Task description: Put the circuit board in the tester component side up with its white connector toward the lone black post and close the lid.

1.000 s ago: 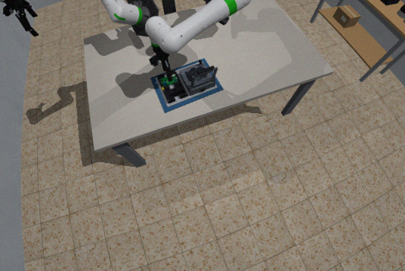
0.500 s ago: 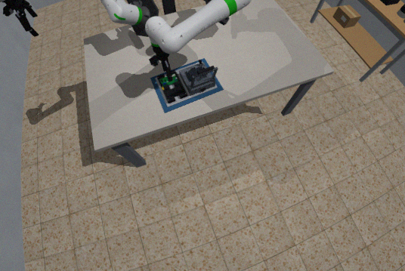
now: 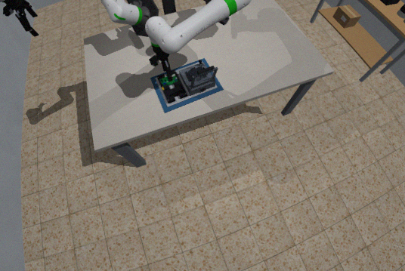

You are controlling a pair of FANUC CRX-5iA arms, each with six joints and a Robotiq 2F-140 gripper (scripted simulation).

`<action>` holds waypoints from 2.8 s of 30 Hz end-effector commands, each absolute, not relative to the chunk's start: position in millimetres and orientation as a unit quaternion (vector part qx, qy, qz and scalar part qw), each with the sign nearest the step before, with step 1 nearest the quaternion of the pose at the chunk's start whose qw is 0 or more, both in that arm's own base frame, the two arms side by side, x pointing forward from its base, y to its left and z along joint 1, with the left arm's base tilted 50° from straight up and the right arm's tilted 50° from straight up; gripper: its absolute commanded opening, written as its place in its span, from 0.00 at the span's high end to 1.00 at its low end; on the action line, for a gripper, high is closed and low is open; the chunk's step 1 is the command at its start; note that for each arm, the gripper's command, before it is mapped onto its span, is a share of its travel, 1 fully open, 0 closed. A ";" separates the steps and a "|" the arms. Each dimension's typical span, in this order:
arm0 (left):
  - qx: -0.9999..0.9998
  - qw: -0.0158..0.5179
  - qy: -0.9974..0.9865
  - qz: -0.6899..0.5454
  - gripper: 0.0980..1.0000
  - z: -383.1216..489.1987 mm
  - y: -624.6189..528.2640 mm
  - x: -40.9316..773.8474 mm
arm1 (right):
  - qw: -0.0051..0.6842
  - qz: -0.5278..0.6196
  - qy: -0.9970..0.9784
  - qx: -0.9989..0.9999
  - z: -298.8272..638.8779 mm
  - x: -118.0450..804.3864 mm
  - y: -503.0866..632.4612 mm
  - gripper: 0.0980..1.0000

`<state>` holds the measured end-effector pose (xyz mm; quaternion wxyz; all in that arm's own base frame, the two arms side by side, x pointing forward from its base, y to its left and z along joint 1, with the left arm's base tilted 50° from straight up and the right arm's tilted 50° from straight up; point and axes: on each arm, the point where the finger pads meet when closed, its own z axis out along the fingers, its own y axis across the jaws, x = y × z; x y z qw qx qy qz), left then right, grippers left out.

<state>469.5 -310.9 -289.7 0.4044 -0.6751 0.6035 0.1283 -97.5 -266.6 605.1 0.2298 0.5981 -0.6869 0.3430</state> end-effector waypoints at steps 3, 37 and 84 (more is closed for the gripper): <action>-0.675 0.404 0.604 0.127 0.42 -289.5 -311.9 469.5 | 0.231 0.344 -0.687 0.597 606.0 -98.1 -265.9 0.00; -0.675 0.404 0.604 0.127 0.42 -311.8 -287.8 480.5 | 0.231 0.344 -0.687 0.597 606.0 -98.1 -265.9 0.00; -0.675 0.404 0.604 0.127 0.42 -313.6 -285.7 481.4 | 0.231 0.344 -0.687 0.597 606.0 -98.1 -265.9 0.00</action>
